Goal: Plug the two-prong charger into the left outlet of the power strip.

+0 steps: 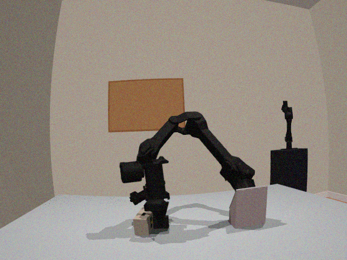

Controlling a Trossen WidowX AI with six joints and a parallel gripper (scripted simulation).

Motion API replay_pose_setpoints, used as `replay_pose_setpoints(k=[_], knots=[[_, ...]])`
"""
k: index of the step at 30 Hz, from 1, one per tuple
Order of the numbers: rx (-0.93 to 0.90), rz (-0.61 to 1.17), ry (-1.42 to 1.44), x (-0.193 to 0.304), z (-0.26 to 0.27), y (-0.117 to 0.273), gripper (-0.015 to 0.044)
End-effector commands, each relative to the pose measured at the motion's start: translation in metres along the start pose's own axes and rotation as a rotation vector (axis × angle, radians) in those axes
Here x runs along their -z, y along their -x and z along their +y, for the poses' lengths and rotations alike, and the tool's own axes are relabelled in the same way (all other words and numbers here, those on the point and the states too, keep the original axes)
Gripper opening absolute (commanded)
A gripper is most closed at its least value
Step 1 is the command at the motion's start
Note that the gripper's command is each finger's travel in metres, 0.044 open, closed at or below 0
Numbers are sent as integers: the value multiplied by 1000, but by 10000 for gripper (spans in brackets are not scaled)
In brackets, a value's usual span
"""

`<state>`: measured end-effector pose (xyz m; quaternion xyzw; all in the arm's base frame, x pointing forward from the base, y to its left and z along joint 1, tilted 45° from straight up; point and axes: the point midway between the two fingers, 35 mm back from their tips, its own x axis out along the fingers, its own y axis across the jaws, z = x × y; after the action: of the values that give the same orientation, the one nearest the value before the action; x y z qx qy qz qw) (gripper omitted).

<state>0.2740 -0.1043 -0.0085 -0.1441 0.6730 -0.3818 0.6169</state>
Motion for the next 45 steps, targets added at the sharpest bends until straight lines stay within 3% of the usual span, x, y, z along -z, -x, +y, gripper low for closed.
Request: replay_pose_setpoints(k=[1,45], knots=[[0,-10,-4,-5,0,1,0],[0,-10,-4,-18,-1,1,0]])
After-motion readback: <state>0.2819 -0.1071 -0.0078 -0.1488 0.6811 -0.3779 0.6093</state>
